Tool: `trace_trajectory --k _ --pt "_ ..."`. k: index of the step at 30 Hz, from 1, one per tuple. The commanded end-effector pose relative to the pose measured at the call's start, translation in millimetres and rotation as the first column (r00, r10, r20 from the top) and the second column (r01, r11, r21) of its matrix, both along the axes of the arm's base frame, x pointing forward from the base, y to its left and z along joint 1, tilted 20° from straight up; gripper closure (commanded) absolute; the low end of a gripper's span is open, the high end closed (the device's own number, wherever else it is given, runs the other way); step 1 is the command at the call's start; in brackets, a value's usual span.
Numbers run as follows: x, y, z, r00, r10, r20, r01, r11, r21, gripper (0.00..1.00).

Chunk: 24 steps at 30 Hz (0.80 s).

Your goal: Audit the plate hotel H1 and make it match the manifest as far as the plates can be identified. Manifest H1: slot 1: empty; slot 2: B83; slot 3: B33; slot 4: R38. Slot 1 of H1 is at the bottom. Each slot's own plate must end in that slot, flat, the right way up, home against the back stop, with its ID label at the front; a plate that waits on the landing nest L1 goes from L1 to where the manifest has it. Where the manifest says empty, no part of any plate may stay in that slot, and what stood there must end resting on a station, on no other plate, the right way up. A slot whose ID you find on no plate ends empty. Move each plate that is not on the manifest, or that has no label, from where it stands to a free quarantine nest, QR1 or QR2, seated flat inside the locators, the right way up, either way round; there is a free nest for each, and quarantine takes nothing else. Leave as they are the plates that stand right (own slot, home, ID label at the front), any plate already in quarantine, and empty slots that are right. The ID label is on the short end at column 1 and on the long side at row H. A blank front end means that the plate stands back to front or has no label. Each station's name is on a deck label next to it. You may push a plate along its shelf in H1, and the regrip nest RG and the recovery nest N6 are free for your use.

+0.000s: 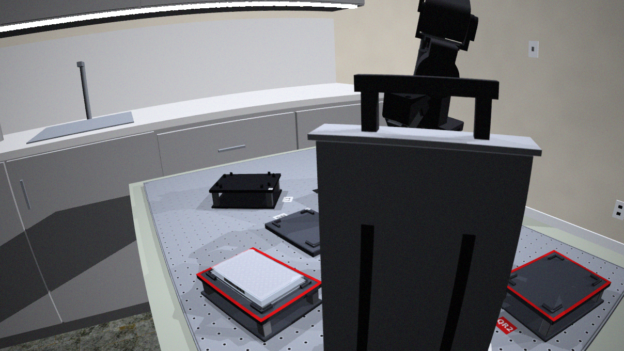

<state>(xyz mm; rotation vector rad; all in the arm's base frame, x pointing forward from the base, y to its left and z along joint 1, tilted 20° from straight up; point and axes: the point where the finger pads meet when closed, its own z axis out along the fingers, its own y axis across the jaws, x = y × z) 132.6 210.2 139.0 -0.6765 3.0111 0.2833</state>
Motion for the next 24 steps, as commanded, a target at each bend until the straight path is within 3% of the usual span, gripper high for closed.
trace_trajectory --k 1,24 --pt "13.0 0 7.7 1.000 0.026 0.006 -0.026 1.000 0.015 1.00" --pt "67.5 -34 3.4 0.997 -0.062 -0.049 0.063 0.998 0.024 1.00"
